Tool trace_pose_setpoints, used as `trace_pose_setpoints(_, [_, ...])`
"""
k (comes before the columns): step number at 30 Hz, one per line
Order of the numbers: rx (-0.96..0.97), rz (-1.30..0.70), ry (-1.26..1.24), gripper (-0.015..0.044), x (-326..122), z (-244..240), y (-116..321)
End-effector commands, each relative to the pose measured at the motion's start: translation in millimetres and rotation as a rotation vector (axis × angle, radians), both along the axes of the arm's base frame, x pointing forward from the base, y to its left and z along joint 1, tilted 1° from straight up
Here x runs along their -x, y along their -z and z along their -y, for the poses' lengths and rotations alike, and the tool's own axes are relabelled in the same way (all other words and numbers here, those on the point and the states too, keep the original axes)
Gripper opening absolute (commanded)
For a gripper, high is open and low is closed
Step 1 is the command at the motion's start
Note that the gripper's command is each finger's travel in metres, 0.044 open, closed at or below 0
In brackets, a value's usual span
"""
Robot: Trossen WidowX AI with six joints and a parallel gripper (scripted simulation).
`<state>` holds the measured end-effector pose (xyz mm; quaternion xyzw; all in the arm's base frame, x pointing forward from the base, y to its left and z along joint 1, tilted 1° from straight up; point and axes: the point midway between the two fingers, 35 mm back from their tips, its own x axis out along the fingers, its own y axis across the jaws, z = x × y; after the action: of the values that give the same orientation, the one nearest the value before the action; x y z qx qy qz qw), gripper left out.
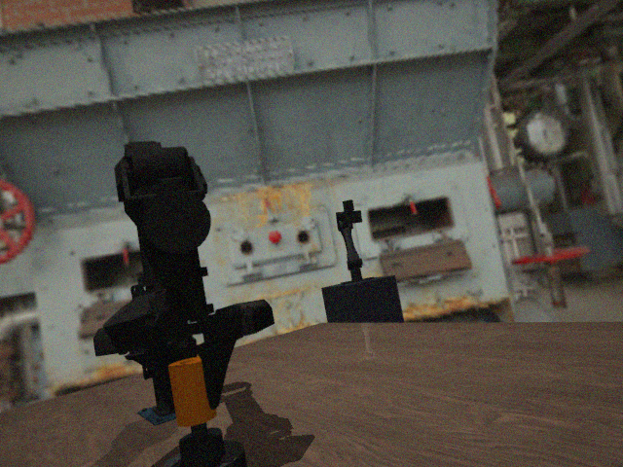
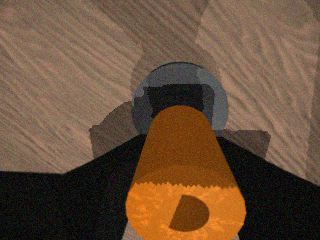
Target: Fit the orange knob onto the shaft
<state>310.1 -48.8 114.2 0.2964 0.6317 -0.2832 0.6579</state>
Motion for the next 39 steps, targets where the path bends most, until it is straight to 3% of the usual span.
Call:
trace_pose_setpoints(1, [0.001, 0.001, 0.004, 0.0000, -0.4, 0.0, 0.6])
trace_pose_setpoints(20, [0.001, 0.001, 0.004, 0.0000, -0.6, 0.1, -4.4])
trace_pose_setpoints(27, [-0.007, 0.001, 0.203, 0.0000, -0.6, 0.2, -2.8])
trace_pose_setpoints(39, [-0.008, 0.001, 0.213, 0.0000, -0.6, 0.2, 0.2])
